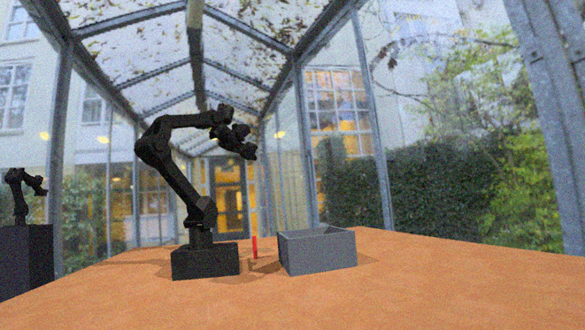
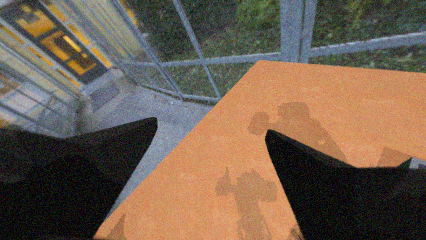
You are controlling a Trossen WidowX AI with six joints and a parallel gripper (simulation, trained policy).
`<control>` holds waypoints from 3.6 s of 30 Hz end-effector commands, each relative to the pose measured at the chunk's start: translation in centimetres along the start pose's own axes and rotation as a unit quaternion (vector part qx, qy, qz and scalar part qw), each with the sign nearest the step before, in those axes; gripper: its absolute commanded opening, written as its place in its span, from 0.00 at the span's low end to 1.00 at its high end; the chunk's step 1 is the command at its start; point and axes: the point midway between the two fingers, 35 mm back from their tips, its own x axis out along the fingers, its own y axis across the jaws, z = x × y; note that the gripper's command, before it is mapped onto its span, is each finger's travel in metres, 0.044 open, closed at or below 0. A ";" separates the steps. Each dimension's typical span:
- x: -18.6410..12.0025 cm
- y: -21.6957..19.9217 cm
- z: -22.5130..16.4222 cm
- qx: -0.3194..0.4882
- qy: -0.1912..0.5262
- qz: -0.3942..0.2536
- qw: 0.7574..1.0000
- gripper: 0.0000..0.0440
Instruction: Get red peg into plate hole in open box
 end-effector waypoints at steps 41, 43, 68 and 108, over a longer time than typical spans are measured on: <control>2.4 -15.3 -16.5 0.340 0.306 -0.474 0.753 1.00; 2.7 -15.6 -17.1 0.345 0.312 -0.487 0.739 1.00; 7.0 -19.9 -24.0 0.354 0.322 -0.554 0.681 1.00; 6.1 -23.1 -20.0 0.311 0.273 -0.611 0.675 0.00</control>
